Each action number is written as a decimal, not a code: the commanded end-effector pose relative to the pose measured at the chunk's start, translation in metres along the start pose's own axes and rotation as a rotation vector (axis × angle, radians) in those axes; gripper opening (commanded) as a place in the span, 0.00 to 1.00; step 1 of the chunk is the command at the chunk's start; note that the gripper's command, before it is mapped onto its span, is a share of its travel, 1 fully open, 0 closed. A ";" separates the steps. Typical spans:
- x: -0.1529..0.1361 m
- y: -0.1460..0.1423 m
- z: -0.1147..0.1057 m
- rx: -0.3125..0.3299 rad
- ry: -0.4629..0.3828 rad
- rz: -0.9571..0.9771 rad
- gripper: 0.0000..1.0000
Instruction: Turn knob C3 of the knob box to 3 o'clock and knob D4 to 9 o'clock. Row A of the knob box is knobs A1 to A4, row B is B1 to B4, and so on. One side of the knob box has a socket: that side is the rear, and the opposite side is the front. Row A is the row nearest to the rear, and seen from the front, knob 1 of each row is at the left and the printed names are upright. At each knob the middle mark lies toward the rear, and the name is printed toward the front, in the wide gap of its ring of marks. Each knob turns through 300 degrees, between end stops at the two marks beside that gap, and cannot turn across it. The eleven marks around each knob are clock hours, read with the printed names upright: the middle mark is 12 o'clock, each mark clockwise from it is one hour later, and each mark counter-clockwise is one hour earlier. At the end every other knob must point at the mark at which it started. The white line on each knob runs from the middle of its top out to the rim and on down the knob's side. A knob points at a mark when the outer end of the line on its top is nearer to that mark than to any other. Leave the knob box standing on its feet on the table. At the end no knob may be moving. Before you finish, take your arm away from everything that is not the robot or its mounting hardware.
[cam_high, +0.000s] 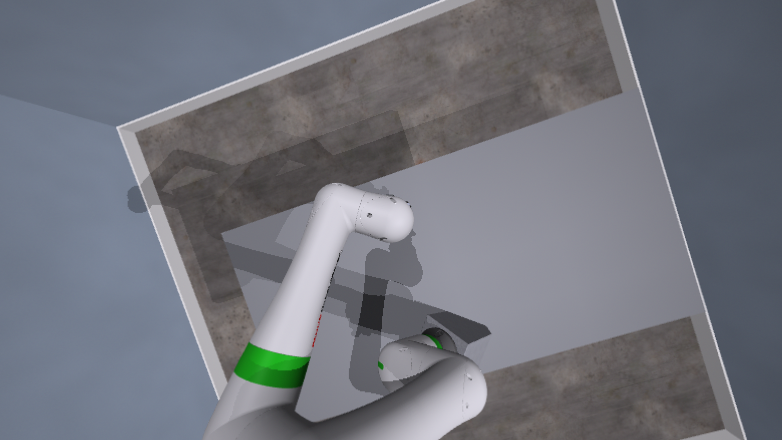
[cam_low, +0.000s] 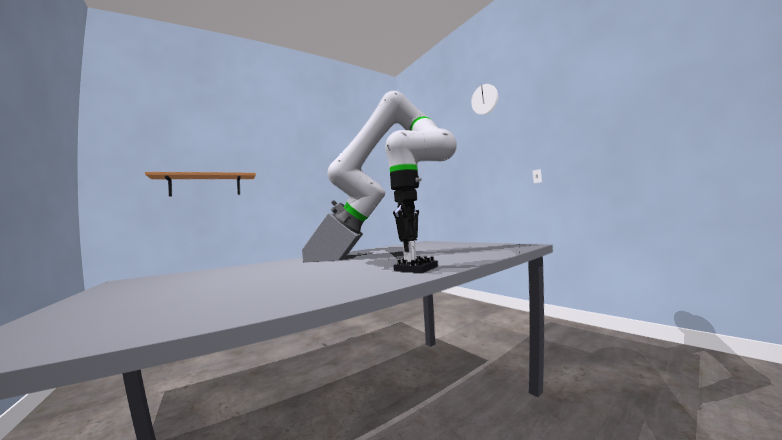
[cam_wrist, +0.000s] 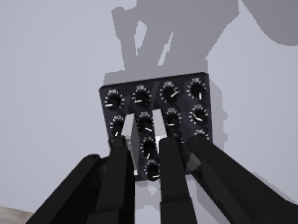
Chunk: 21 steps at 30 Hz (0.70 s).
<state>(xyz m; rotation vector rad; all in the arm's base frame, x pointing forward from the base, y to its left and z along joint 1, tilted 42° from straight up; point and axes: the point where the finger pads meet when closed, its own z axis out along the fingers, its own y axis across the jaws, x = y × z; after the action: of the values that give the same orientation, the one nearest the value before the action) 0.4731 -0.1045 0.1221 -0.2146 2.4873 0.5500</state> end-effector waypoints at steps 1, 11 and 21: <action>0.000 0.000 0.000 0.000 0.000 0.000 0.12; 0.000 0.000 0.000 0.000 0.000 0.000 0.12; 0.000 0.000 0.000 0.000 0.000 0.000 0.05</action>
<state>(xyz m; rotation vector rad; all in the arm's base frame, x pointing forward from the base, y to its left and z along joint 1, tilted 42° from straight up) 0.4731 -0.1045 0.1221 -0.2146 2.4873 0.5500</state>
